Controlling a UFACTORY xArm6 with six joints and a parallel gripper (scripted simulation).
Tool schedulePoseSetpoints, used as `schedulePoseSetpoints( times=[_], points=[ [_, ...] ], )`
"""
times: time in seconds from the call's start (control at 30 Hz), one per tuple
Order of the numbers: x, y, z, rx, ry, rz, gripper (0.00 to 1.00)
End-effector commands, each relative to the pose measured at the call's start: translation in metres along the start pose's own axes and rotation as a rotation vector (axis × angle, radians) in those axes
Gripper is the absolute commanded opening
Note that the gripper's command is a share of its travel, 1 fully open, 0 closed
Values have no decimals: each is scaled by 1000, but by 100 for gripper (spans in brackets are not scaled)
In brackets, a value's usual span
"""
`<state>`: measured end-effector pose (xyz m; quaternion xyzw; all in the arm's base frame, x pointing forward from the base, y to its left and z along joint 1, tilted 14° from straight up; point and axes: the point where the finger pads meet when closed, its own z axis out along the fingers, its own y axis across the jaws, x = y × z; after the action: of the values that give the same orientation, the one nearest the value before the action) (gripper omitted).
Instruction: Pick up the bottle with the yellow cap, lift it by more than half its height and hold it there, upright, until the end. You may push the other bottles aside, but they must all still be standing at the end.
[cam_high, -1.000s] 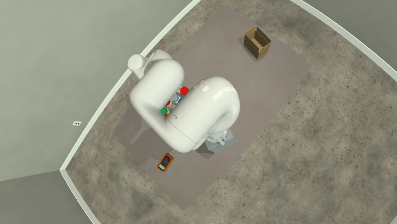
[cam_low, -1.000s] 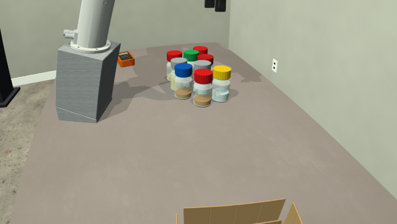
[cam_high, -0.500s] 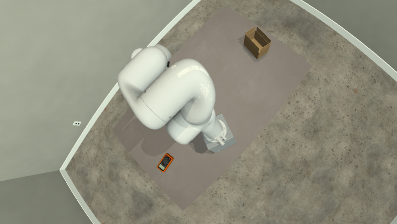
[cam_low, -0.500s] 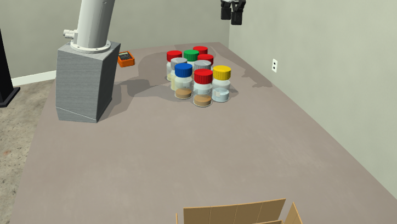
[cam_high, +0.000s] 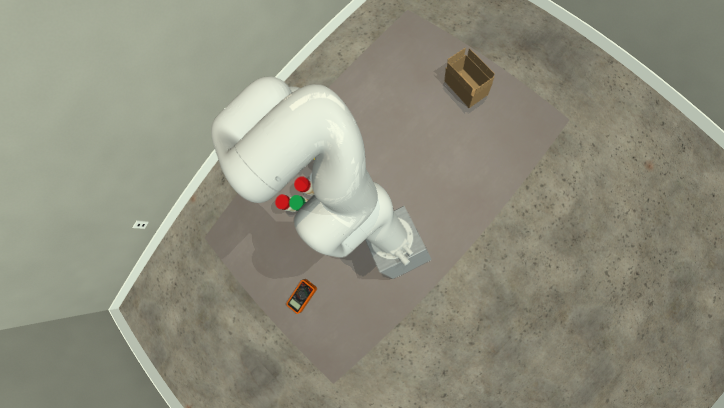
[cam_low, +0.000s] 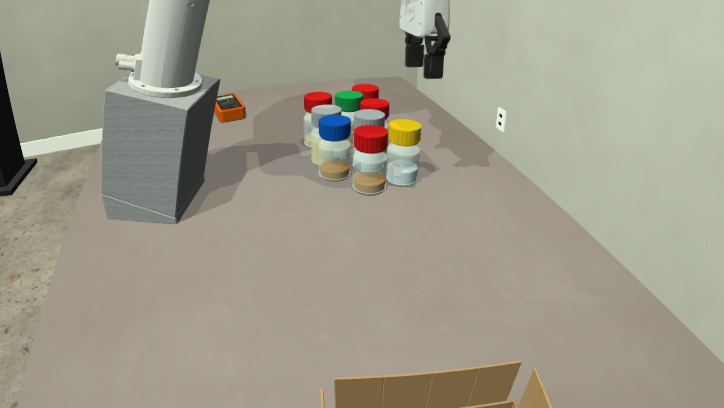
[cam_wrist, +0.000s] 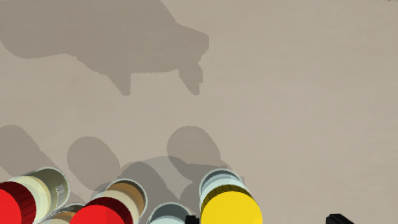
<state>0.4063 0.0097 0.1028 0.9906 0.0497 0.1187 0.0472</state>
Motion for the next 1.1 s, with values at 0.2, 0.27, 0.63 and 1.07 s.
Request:
schedulePoseSetpoints(
  times=[0.2,0.27,0.63,1.07],
  points=[
    [2,-1,20,3,6,0,79],
    [2,-2,33,7,6,-1,79],
    [0,-5,63,16,8,-3,79],
    [-1,-6,112,16,8,-3,79]
  ],
)
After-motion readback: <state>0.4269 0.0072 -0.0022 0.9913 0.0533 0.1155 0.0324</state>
